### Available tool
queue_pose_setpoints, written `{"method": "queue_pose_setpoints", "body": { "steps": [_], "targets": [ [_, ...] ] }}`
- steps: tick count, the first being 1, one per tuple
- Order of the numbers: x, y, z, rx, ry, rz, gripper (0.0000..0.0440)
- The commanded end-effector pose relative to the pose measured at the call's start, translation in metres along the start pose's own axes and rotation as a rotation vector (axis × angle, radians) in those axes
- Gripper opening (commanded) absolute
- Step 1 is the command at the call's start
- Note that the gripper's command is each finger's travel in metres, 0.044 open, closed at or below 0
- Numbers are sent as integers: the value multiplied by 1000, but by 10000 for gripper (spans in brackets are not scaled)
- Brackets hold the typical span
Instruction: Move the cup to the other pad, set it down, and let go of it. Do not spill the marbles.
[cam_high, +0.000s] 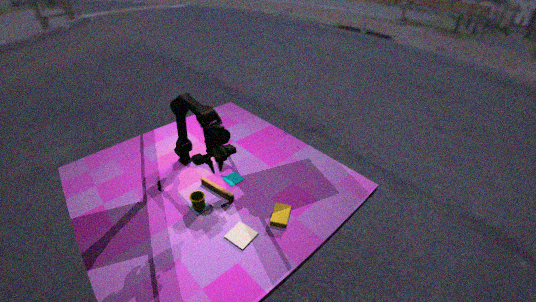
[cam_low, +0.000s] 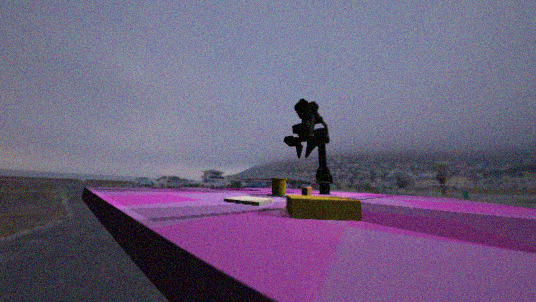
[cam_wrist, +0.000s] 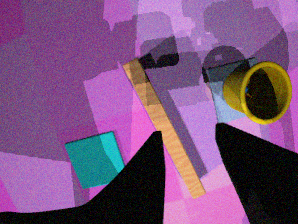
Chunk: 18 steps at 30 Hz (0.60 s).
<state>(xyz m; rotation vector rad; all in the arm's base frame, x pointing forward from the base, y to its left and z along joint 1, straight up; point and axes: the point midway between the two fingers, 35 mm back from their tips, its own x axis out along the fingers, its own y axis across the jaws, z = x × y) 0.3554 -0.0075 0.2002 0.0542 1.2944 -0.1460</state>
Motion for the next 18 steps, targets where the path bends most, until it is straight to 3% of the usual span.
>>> {"method": "queue_pose_setpoints", "body": {
  "steps": [1, 18],
  "targets": [
    [7, -7, -2, -21, 47, -16, 148],
    [46, -48, -13, -103, 227, -55, 155]
  ]
}}
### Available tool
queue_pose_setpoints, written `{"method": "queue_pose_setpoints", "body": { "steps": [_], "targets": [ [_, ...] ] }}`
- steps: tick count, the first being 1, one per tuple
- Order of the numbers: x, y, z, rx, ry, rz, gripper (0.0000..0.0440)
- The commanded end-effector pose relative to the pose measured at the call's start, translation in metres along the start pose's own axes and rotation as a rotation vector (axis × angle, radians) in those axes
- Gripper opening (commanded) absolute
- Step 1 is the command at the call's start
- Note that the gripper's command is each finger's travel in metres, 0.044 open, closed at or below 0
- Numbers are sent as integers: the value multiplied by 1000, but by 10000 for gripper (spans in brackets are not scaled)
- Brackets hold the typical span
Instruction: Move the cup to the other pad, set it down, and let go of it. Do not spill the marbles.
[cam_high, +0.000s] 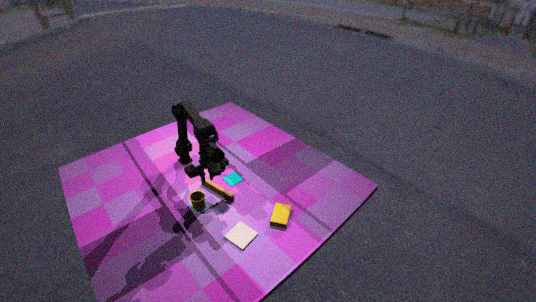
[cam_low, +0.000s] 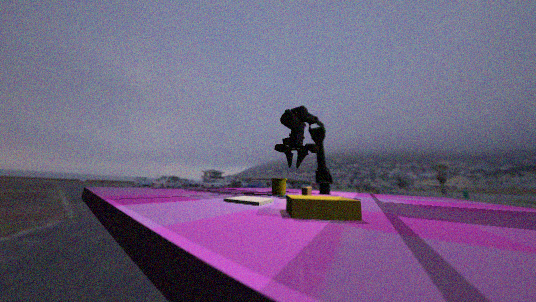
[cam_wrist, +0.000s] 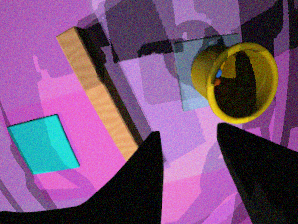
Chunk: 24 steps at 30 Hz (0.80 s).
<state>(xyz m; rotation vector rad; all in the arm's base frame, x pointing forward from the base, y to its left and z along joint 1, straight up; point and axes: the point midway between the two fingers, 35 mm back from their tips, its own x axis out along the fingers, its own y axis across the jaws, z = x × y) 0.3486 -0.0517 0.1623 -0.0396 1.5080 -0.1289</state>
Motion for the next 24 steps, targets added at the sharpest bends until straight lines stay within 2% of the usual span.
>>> {"method": "queue_pose_setpoints", "body": {
  "steps": [1, 24],
  "targets": [
    [11, -6, 0, -19, 25, -6, 157],
    [97, -26, -10, -182, 134, 25, 184]
  ]
}}
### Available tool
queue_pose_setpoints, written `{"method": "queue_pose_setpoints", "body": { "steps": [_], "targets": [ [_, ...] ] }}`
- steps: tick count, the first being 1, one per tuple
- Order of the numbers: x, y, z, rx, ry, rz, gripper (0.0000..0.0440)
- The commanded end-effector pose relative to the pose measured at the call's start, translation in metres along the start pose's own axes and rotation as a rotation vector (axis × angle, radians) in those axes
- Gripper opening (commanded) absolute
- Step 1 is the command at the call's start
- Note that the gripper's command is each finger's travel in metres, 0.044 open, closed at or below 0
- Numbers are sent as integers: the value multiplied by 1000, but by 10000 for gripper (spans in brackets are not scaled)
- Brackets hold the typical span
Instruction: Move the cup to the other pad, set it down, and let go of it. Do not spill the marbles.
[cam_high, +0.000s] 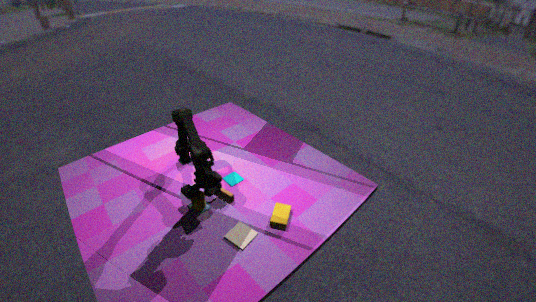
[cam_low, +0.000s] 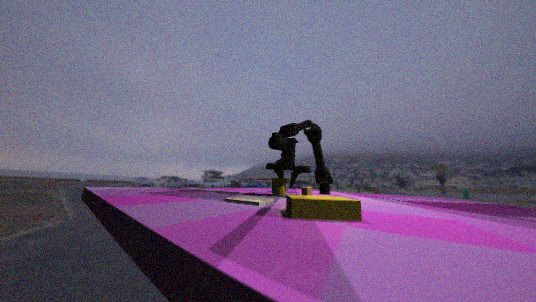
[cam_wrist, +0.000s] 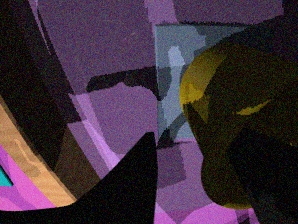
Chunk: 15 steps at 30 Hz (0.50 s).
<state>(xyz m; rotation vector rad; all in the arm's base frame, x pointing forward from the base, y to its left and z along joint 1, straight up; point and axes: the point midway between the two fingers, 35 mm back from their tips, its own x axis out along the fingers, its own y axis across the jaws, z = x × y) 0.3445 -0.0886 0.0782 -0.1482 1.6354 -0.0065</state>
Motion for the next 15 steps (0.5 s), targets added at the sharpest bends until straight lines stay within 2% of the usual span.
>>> {"method": "queue_pose_setpoints", "body": {
  "steps": [1, 7, 8, 15],
  "targets": [
    [13, 2, -1, -44, 14, 15, 166],
    [17, 3, -4, -127, 27, 17, 26],
    [17, 3, -4, -139, 29, 18, 14],
    [1, 8, -5, -203, 18, 30, 24]
  ]
}}
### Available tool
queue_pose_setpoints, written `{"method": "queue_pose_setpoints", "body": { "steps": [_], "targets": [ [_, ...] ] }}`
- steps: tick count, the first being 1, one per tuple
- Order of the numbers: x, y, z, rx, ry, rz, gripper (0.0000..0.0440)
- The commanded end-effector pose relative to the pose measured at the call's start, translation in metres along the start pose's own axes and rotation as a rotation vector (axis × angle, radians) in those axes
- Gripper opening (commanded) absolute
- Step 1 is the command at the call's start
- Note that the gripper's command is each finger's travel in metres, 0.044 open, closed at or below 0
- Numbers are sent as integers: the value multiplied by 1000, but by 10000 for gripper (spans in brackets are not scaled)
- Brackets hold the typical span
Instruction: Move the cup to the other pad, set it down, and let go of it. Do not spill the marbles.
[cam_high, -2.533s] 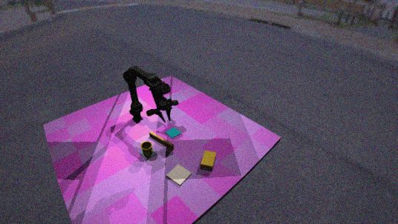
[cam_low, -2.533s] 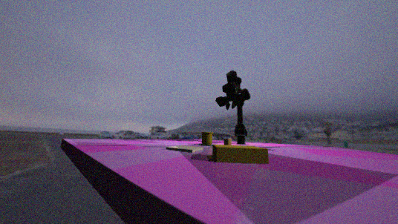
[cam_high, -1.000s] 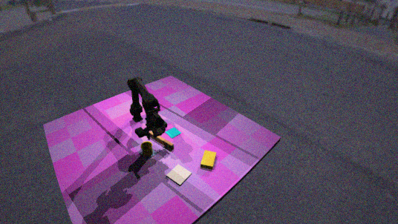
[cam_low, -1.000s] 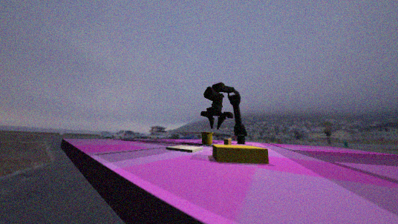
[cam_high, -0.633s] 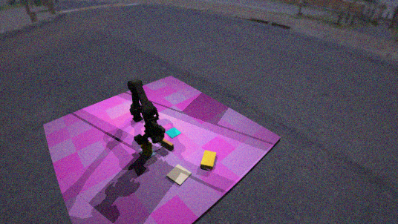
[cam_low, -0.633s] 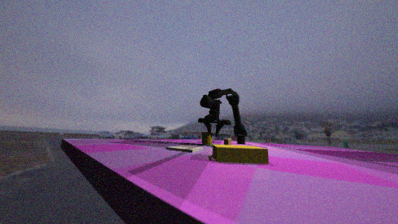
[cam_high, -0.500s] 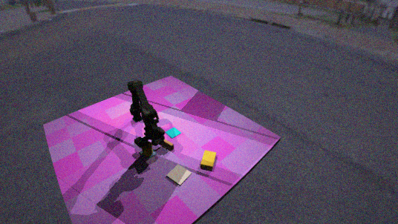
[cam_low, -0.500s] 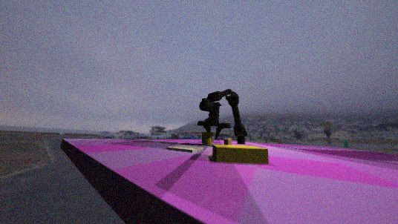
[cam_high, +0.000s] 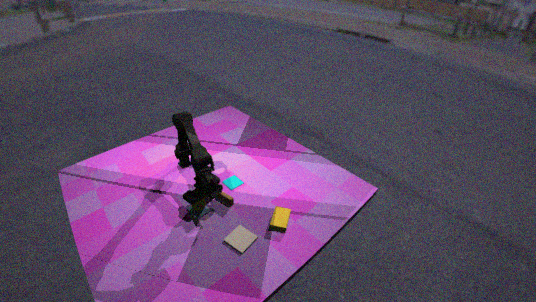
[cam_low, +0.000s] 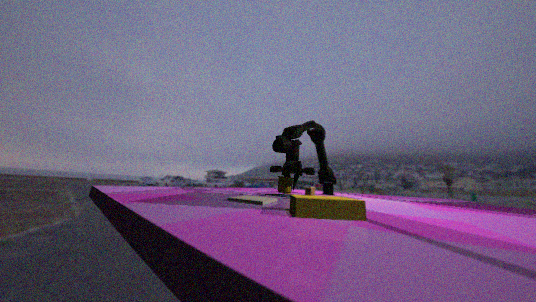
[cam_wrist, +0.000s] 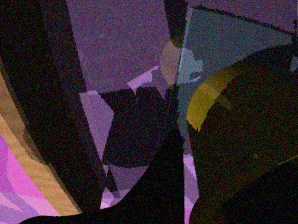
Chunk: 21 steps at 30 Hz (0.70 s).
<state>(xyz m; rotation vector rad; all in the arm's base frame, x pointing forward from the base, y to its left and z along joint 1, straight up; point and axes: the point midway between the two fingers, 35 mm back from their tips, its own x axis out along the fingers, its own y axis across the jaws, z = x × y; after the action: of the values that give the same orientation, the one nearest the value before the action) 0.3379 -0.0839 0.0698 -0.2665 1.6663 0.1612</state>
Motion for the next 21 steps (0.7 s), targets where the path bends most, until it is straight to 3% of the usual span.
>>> {"method": "queue_pose_setpoints", "body": {
  "steps": [1, 21],
  "targets": [
    [-11, 3, 0, -28, -13, 3, 23],
    [-68, 48, 14, -136, -88, -9, 9]
  ]
}}
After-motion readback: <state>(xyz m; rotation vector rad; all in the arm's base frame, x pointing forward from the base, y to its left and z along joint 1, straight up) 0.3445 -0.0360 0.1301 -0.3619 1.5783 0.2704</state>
